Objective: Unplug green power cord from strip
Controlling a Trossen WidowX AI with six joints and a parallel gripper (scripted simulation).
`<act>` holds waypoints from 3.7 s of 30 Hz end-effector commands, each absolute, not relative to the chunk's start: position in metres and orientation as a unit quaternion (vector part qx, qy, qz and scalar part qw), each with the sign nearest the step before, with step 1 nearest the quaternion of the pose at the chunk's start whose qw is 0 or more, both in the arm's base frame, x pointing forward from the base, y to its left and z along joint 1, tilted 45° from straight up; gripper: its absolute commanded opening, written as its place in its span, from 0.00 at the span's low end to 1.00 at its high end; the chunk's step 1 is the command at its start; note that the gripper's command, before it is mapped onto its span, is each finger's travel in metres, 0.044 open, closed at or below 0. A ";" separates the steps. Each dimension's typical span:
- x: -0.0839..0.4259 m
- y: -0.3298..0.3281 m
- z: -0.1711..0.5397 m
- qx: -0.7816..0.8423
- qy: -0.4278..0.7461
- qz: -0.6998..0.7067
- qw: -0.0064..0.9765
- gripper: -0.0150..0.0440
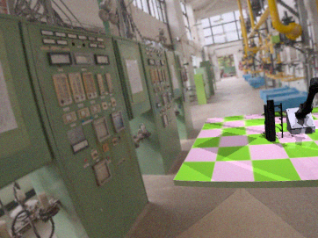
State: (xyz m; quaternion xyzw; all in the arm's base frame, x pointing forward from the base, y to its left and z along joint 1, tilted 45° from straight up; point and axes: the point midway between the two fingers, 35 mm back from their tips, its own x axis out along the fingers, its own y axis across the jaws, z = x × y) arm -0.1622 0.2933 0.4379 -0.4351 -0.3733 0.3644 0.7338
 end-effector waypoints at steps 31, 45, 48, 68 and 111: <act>-0.029 0.391 0.442 -0.418 -0.376 0.269 0.782 0.53; 0.109 0.420 0.415 -0.419 -0.317 0.273 0.805 0.53; 0.150 0.417 0.402 -0.419 -0.287 0.280 0.815 0.53; 0.378 0.290 0.263 -0.313 0.070 0.298 0.899 0.53; 0.265 -0.072 0.016 0.695 0.604 -0.255 0.295 0.53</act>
